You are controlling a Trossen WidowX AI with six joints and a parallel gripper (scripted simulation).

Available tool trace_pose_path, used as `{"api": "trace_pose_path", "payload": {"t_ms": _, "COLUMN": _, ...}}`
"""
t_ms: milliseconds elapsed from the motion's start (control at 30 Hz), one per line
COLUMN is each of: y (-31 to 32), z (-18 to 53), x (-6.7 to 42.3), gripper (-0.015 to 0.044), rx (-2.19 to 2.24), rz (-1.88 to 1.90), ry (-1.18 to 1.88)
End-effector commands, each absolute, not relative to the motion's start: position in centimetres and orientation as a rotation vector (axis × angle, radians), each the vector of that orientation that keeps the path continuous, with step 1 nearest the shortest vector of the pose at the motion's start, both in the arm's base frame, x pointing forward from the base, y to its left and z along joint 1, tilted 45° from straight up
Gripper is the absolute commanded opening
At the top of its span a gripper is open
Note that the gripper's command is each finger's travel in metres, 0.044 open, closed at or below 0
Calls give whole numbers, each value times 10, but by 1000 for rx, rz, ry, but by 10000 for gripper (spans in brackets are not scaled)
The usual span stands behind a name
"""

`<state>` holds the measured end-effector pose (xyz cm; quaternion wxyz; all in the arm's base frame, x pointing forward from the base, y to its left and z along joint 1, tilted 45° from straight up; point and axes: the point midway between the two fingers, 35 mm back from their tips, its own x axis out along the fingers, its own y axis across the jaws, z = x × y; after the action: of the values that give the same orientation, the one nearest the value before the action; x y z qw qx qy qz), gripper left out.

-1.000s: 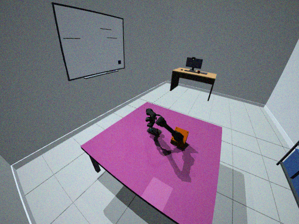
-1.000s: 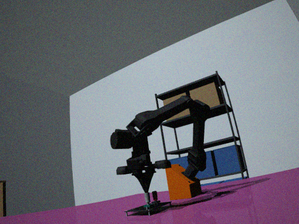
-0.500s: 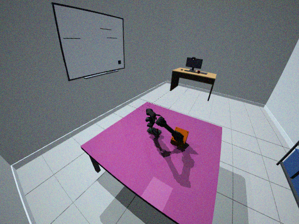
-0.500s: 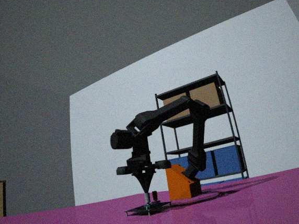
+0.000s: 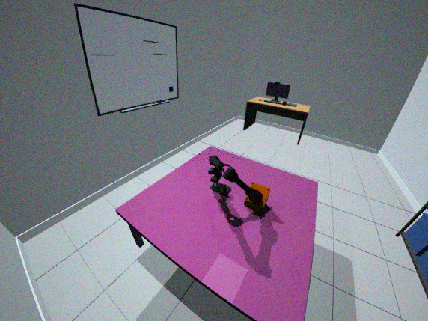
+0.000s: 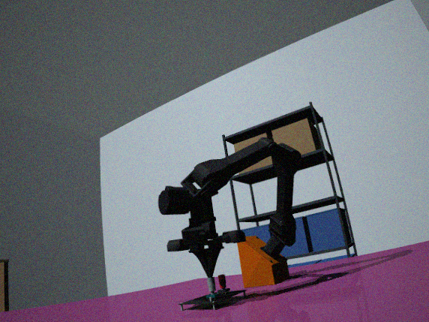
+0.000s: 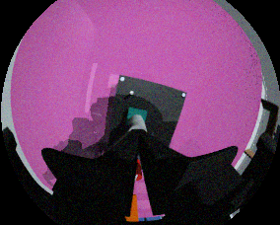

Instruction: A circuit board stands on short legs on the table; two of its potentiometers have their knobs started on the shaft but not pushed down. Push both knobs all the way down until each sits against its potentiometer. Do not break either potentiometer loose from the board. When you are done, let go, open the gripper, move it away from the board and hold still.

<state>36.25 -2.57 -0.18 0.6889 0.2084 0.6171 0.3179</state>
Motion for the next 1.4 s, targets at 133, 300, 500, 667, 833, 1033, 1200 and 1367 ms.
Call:
{"api": "trace_pose_path", "payload": {"t_ms": 133, "y": -30, "z": 4, "x": 362, "gripper": 0, "rx": 471, "rz": 716, "ry": 1384}}
{"api": "trace_pose_path", "payload": {"t_ms": 300, "y": -36, "z": 9, "x": 362, "gripper": 0, "rx": 470, "rz": 716, "ry": 1384}}
{"api": "trace_pose_path", "payload": {"t_ms": 500, "y": -32, "z": 5, "x": 360, "gripper": 131, "rx": 480, "rz": 717, "ry": 1389}}
{"api": "trace_pose_path", "payload": {"t_ms": 667, "y": -35, "z": 6, "x": 352, "gripper": 263, "rx": 479, "rz": 715, "ry": 1390}}
{"api": "trace_pose_path", "payload": {"t_ms": 833, "y": -52, "z": 12, "x": 291, "gripper": 394, "rx": 472, "rz": 705, "ry": 1393}}
{"api": "trace_pose_path", "payload": {"t_ms": 1033, "y": -50, "z": 15, "x": 212, "gripper": 440, "rx": 472, "rz": 710, "ry": 1394}}
{"api": "trace_pose_path", "payload": {"t_ms": 1200, "y": -46, "z": 15, "x": 193, "gripper": 440, "rx": 474, "rz": 714, "ry": 1393}}
{"api": "trace_pose_path", "payload": {"t_ms": 1367, "y": -46, "z": 15, "x": 193, "gripper": 440, "rx": 474, "rz": 714, "ry": 1393}}
